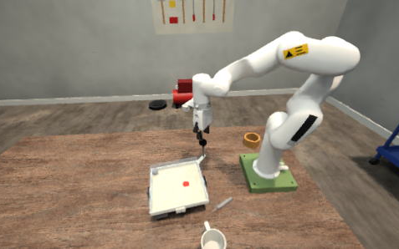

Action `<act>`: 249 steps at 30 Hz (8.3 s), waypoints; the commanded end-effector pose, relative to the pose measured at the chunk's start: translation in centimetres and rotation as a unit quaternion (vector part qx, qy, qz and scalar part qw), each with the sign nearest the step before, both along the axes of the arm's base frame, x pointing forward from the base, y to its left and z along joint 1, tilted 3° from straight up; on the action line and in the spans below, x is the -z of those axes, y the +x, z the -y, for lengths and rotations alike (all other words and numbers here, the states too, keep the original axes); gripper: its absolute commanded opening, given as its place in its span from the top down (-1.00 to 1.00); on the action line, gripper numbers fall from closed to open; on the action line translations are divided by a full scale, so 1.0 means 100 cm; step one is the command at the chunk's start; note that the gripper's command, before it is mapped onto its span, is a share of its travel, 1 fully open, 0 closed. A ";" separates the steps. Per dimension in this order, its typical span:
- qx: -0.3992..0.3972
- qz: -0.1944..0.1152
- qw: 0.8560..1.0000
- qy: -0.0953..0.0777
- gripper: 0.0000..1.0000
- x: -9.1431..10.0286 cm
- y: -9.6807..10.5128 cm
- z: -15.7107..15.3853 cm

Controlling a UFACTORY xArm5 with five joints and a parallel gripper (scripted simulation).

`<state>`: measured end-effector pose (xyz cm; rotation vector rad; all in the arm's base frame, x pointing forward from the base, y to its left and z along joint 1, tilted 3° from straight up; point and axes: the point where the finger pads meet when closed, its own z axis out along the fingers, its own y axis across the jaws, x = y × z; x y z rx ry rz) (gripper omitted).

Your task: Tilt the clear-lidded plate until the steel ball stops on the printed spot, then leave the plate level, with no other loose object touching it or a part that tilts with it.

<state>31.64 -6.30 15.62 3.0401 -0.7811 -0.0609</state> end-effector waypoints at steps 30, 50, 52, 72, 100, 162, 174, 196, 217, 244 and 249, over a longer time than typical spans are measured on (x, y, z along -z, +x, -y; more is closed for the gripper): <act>0.000 0.002 1.000 0.000 -0.24 0.019 0.002 -0.001; 0.000 0.002 1.000 0.000 -0.24 0.022 0.002 -0.001; 0.000 0.002 1.000 0.000 -0.24 0.022 0.002 -0.001; 0.000 0.002 1.000 0.000 -0.24 0.022 0.002 -0.001; 0.000 0.002 1.000 0.000 -0.24 0.039 0.001 -0.002; 0.000 0.002 1.000 0.000 1.00 0.057 0.001 -0.002; 0.000 0.002 1.000 0.000 1.00 0.057 0.001 -0.002; -0.002 0.002 1.000 -0.001 1.00 0.058 -0.001 -0.004; -0.002 0.002 1.000 0.000 1.00 0.057 -0.001 -0.004; -0.003 0.002 1.000 0.000 1.00 0.057 -0.002 -0.004; -0.003 0.002 1.000 0.000 1.00 0.057 -0.002 -0.004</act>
